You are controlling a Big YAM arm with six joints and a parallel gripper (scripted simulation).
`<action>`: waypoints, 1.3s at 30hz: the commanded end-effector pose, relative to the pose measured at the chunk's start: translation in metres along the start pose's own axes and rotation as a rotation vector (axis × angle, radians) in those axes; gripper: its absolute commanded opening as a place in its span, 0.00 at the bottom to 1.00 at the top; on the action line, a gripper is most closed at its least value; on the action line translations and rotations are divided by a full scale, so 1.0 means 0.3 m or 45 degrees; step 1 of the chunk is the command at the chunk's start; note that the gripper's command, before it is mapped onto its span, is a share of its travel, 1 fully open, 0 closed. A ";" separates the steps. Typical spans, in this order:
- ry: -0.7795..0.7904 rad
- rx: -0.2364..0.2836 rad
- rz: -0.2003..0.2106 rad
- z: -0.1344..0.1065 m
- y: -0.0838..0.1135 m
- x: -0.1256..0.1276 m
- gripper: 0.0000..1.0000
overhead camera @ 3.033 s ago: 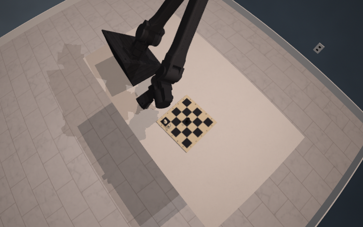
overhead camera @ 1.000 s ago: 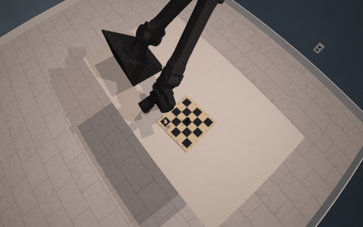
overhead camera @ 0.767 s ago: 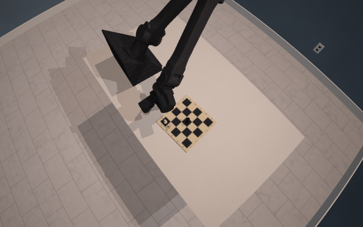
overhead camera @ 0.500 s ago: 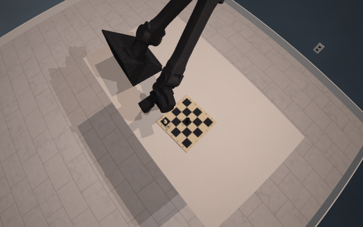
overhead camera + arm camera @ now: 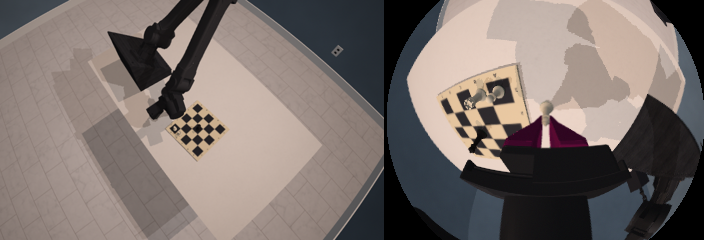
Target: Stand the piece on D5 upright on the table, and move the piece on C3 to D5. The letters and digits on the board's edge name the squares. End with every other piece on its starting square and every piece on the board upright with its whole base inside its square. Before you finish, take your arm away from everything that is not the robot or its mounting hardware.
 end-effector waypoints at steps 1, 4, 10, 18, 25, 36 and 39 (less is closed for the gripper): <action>-0.002 0.002 -0.019 -0.011 -0.012 -0.017 0.00; 0.006 0.001 -0.010 -0.018 -0.006 -0.011 0.00; 0.021 0.000 0.002 -0.030 0.000 -0.004 0.00; 0.019 0.001 -0.006 -0.028 -0.005 -0.009 0.00; 0.019 0.001 -0.006 -0.028 -0.005 -0.009 0.00; 0.019 0.001 -0.006 -0.028 -0.005 -0.009 0.00; 0.019 0.001 -0.006 -0.028 -0.005 -0.009 0.00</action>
Point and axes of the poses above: the point where the finger pads meet when closed, its own y axis back along the fingers, its own x axis across the jaws, z = x × y, the point moved 2 cm from there along y, back along the fingers, and after that the axes turned 12 degrees about -y, right-handed, at the moved point
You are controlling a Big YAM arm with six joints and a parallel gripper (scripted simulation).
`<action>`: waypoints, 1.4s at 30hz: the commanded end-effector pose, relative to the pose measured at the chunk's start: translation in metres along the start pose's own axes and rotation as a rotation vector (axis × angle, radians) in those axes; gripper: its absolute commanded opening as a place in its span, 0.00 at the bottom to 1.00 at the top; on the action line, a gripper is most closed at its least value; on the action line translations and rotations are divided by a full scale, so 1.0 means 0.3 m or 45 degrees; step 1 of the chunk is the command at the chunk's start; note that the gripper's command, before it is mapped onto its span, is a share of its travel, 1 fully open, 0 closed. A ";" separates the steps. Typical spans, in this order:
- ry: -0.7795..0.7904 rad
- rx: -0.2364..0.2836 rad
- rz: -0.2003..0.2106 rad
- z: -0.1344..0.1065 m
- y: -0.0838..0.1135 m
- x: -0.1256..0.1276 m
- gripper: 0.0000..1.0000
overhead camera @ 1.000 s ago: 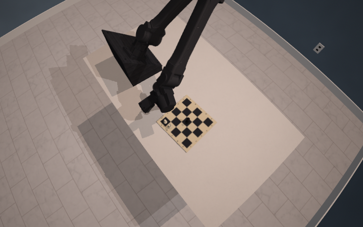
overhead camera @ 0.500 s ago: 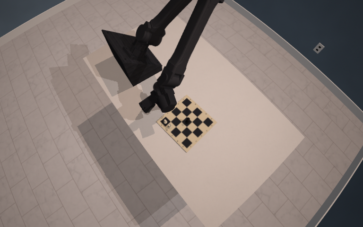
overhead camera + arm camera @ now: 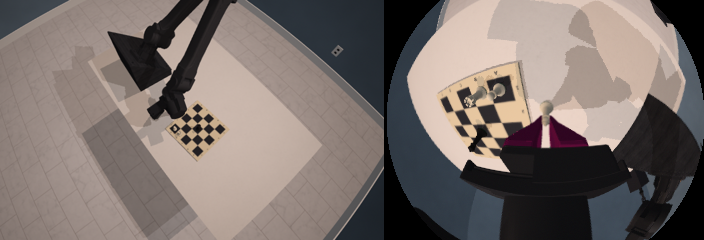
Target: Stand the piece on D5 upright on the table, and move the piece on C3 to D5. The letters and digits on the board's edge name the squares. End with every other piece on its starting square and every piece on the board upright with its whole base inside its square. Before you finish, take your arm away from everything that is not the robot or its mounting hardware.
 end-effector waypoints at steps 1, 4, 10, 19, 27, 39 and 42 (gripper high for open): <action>0.013 0.000 -0.007 -0.018 -0.006 -0.012 0.00; 0.013 0.000 -0.007 -0.018 -0.006 -0.012 0.00; 0.013 0.000 -0.007 -0.018 -0.006 -0.012 0.00; 0.013 0.000 -0.007 -0.018 -0.006 -0.012 0.00; 0.013 0.000 -0.007 -0.018 -0.006 -0.012 0.00; 0.025 -0.001 0.004 -0.024 -0.001 -0.007 0.00; 0.025 0.000 0.003 -0.023 -0.002 -0.009 0.00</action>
Point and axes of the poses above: the point where the finger pads meet when closed, its own y axis back along the fingers, its own x axis across the jaws, z = x × y, the point moved 2 cm from there along y, back along the fingers, and after that the axes turned 12 degrees about -y, right-handed, at the moved point
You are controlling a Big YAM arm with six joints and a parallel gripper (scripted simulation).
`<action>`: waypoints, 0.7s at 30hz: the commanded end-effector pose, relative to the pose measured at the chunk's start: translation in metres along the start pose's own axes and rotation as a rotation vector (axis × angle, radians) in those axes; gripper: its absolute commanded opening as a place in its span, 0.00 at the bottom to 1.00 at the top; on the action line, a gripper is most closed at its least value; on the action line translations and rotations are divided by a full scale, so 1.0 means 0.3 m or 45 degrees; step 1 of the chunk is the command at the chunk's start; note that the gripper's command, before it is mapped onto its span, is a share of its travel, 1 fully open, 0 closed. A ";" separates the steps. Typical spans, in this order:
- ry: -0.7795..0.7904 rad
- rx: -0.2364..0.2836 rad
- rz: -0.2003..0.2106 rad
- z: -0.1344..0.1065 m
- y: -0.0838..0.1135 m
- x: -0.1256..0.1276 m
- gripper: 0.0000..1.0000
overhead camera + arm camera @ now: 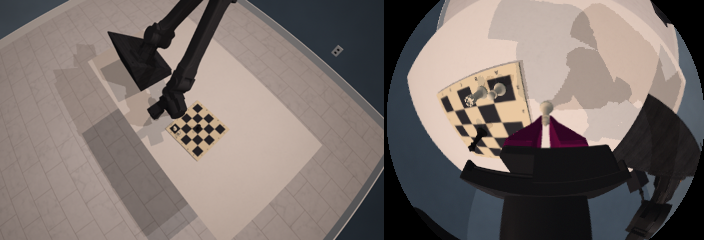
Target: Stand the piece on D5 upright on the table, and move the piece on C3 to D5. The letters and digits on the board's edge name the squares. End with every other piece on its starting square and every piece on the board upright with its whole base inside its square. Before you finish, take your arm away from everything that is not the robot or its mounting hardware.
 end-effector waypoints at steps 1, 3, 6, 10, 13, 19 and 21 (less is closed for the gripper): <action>0.022 0.000 0.001 -0.022 -0.003 -0.010 0.00; 0.011 0.001 -0.012 -0.018 -0.008 -0.019 0.00; 0.014 0.001 -0.010 -0.019 -0.007 -0.018 0.00; 0.014 0.001 -0.009 -0.019 -0.007 -0.018 0.00; 0.014 0.001 -0.009 -0.019 -0.007 -0.018 0.00; 0.014 0.001 -0.009 -0.019 -0.007 -0.018 0.00; 0.014 0.001 -0.009 -0.019 -0.007 -0.018 0.00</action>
Point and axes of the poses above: the point where the finger pads meet when closed, its own y axis back along the fingers, its own x axis across the jaws, z = x × y, the point moved 2 cm from there along y, back along the fingers, and after that the axes turned 12 degrees about -y, right-handed, at the moved point
